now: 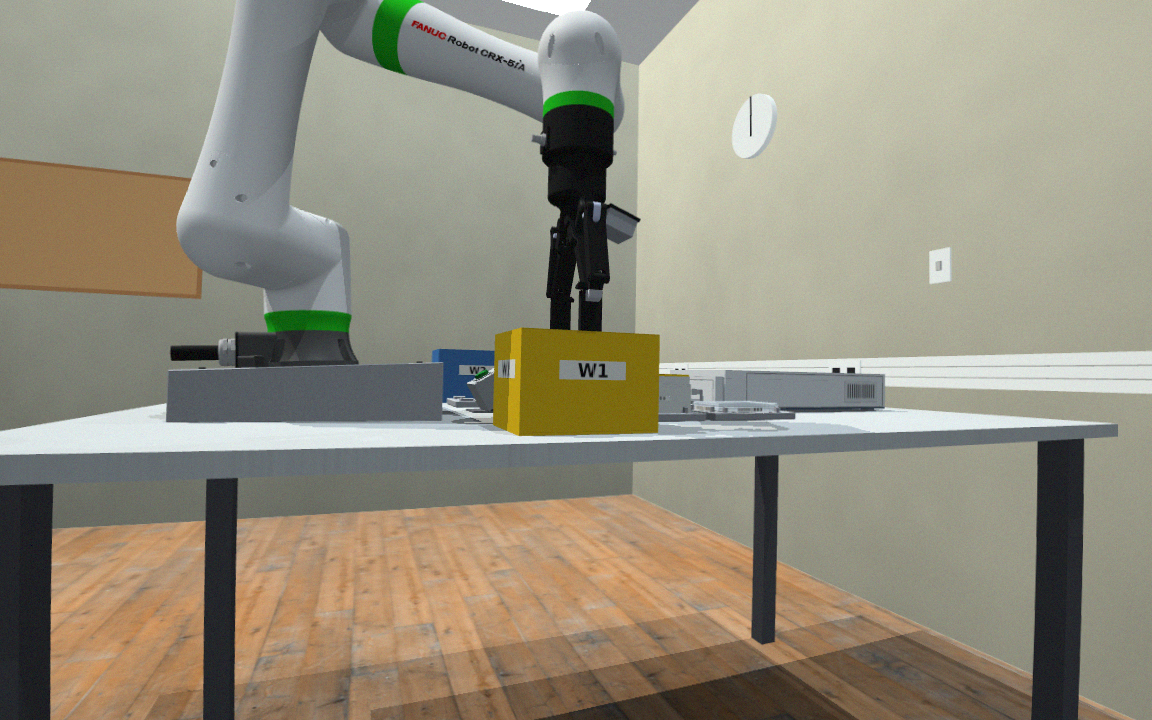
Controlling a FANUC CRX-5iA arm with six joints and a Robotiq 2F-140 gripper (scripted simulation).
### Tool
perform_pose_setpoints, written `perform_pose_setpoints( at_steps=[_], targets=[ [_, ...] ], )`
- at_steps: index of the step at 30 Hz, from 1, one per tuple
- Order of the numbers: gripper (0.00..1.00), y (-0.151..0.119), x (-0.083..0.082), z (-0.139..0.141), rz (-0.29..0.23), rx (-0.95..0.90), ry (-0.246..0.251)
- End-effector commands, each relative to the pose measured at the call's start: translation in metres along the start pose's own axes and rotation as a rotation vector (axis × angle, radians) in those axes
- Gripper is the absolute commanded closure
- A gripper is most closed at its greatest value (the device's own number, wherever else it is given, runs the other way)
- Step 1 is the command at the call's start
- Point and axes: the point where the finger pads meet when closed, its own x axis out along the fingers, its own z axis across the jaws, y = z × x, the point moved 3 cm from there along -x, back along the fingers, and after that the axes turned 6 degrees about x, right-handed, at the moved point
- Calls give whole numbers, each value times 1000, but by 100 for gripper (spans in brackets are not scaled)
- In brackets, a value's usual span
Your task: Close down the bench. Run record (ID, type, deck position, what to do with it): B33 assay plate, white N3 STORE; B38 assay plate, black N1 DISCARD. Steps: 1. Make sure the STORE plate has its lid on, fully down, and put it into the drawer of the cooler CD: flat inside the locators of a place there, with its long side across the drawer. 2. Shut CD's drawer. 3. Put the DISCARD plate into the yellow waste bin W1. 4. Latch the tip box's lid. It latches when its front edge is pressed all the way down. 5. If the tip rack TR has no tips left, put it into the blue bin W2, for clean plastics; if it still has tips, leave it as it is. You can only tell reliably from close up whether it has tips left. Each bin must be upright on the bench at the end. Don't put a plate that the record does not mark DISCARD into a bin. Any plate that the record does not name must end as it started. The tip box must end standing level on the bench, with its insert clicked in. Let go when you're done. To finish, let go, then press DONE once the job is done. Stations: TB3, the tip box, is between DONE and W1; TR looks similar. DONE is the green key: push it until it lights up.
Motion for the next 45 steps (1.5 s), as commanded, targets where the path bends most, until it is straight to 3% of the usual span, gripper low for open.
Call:
perform_pose_setpoints(
  at_steps=[1, 33, 45],
  targets=[
    [30, 0, -3, 0, 1, 0, -1],
    [30, 0, -41, 0, 1, 0, -1],
    [30, 15, -43, -14, 1, 33, -1]
  ],
)
